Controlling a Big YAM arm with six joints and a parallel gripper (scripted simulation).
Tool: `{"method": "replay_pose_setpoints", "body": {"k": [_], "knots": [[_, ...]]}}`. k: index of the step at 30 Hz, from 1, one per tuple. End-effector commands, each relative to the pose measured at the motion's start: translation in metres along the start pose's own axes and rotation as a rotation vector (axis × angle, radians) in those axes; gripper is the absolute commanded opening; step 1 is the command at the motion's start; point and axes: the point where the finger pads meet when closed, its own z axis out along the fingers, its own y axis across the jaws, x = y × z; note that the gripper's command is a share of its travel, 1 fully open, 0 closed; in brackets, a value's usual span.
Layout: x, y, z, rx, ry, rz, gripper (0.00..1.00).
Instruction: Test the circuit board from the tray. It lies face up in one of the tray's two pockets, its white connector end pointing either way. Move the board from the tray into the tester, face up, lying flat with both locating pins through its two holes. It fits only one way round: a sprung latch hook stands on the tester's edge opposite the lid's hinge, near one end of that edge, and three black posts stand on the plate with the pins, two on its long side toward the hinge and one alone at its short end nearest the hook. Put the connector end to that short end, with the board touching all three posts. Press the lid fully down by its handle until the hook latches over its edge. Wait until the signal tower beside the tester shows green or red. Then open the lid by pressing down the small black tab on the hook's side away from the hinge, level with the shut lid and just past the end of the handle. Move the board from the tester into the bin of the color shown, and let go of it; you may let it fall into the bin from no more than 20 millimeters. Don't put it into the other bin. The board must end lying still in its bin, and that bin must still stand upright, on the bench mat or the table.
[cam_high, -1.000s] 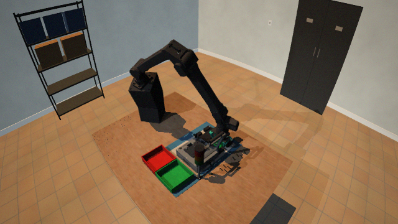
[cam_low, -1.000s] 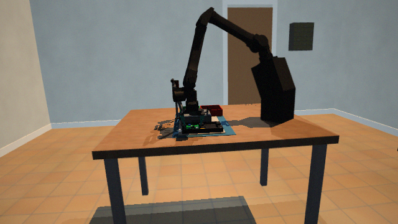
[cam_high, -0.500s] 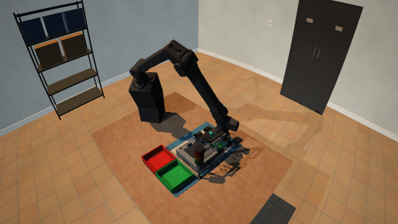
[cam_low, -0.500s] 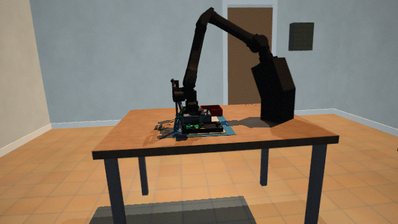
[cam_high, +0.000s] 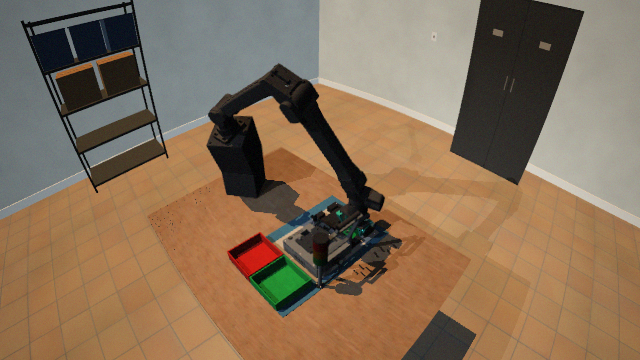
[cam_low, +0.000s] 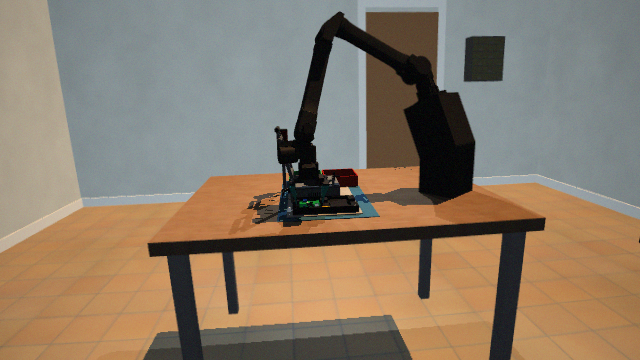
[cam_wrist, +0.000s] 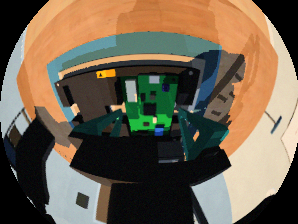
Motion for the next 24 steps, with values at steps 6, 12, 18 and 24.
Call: {"method": "replay_pose_setpoints", "body": {"k": [6, 12, 18, 24], "knots": [[0.004, -0.0109, 0.0049, 0.014, -0.007, 0.012, 0.92], [0.0043, -0.0109, 0.0049, 0.015, -0.007, 0.012, 0.92], [0.0046, -0.0086, 0.0059, 0.01, -0.005, 0.01, 0.92], [0.0047, -0.0098, 0.0051, 0.013, -0.006, 0.012, 0.92]]}}
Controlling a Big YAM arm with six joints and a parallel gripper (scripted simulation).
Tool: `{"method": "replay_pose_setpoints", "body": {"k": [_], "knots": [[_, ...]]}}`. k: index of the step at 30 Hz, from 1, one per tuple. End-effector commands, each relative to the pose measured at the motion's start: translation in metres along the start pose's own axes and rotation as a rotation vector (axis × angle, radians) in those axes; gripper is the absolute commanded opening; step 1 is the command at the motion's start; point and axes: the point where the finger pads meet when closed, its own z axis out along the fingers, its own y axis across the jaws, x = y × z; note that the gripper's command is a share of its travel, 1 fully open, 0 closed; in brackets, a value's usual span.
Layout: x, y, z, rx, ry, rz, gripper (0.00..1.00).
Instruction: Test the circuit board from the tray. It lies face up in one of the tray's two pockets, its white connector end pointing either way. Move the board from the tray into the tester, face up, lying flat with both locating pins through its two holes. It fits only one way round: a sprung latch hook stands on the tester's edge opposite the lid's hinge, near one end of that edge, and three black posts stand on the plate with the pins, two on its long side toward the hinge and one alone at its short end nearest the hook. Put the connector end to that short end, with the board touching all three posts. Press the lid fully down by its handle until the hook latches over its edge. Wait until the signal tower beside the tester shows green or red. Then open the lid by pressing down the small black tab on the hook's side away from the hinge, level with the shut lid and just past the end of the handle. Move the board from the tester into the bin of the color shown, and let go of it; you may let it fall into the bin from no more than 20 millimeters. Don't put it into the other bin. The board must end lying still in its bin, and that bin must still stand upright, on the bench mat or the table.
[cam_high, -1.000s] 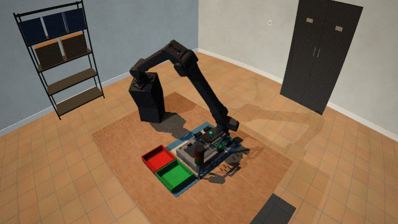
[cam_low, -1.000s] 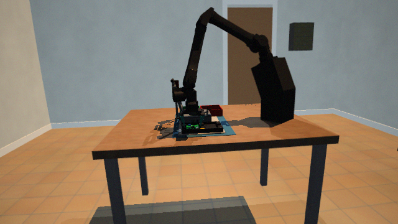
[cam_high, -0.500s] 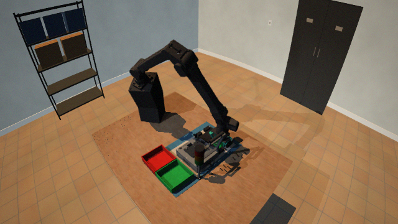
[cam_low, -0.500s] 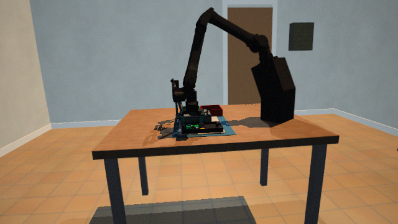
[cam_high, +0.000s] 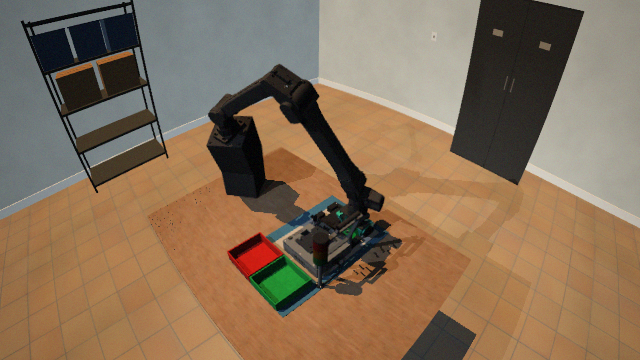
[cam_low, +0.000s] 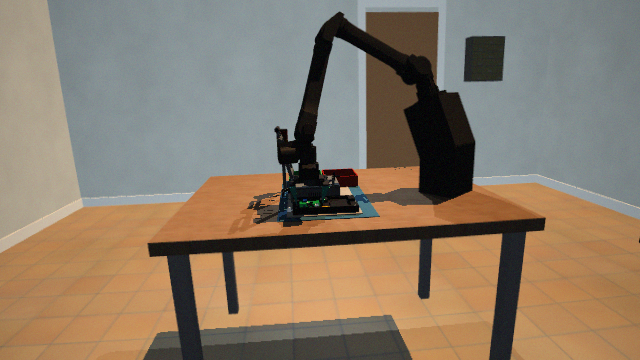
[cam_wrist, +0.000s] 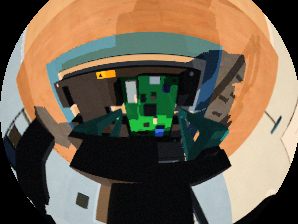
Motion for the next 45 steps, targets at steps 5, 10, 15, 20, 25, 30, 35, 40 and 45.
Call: {"method": "replay_pose_setpoints", "body": {"k": [5, 10, 15, 20, 25, 30, 35, 40, 45], "knots": [[0.0052, -0.0103, 0.0037, 0.011, -0.006, 0.012, 0.92], [0.0052, -0.0103, 0.0037, 0.011, -0.006, 0.012, 0.92], [0.0052, -0.0103, 0.0037, 0.011, -0.006, 0.012, 0.92], [0.0052, -0.0102, 0.0037, 0.011, -0.006, 0.012, 0.92], [0.0053, -0.0099, 0.0038, 0.011, -0.006, 0.012, 0.92], [0.0056, -0.0088, 0.0043, 0.011, -0.006, 0.012, 0.92], [0.0062, -0.0065, 0.0049, 0.008, -0.005, 0.01, 0.92], [0.0068, -0.0046, 0.0053, 0.005, -0.004, 0.009, 0.92], [0.0068, -0.0044, 0.0054, 0.005, -0.004, 0.009, 0.92]]}}
